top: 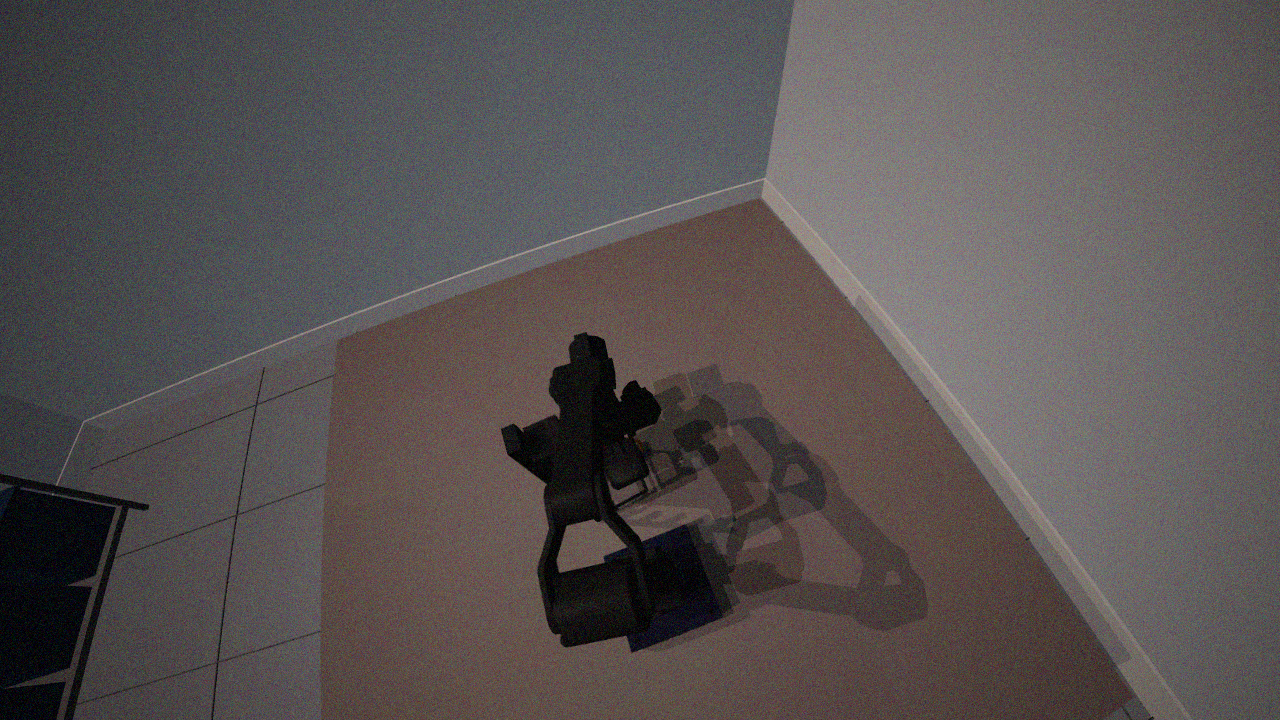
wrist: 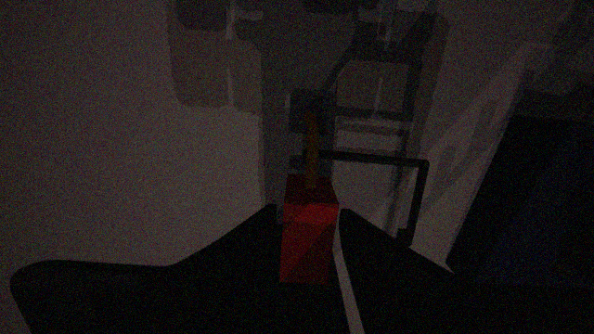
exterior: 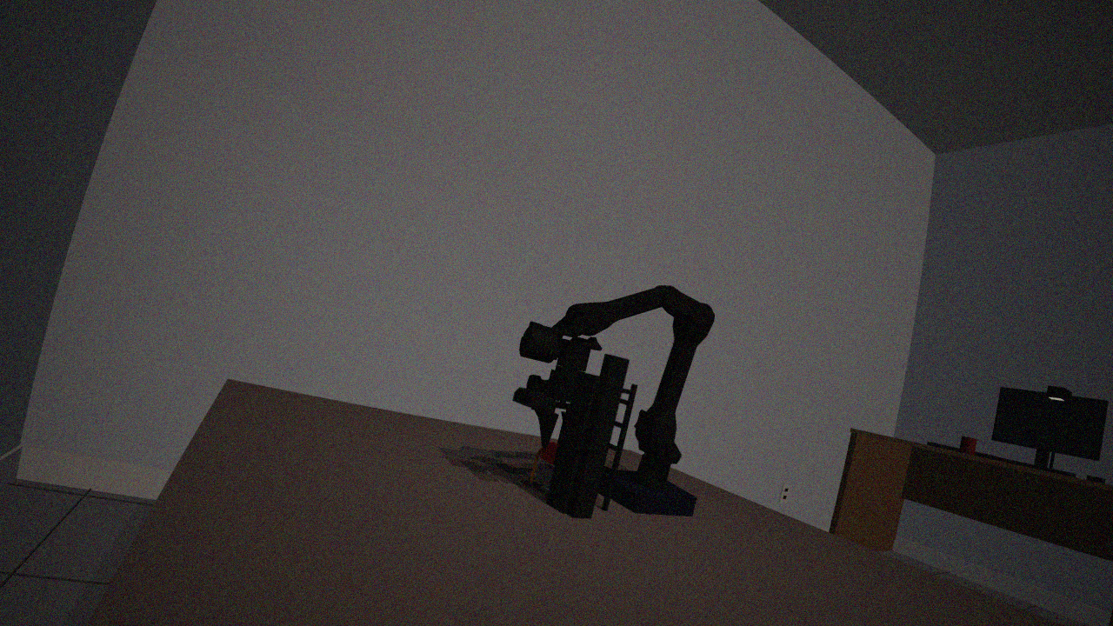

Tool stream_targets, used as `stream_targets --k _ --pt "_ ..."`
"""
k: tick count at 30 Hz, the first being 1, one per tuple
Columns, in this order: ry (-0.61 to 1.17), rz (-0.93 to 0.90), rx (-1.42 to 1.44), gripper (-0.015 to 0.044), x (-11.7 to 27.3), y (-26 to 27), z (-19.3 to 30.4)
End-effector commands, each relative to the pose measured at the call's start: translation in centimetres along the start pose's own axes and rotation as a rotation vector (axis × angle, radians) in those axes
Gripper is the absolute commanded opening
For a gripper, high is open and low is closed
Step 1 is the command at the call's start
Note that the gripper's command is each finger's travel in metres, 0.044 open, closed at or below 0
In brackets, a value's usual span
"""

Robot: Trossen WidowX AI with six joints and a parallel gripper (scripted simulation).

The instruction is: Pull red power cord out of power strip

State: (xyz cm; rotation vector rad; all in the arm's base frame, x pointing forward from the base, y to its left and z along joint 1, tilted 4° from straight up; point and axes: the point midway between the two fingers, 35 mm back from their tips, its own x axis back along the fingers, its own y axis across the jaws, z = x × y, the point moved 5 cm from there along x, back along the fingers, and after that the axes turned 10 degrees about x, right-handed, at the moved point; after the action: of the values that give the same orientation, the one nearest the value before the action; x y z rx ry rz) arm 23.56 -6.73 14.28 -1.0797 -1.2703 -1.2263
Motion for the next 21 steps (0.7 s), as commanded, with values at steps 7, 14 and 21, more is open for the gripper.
stream_targets --k 7,14,21 --pt "0.0 -0.001 0.0 0.0028 0.0 0.0 0.0" --pt "0.0 -0.001 0.0 0.0 0.0 0.0 -0.2" --pt "-0.001 0.0 -0.001 0.0 0.0 0.0 -1.2"
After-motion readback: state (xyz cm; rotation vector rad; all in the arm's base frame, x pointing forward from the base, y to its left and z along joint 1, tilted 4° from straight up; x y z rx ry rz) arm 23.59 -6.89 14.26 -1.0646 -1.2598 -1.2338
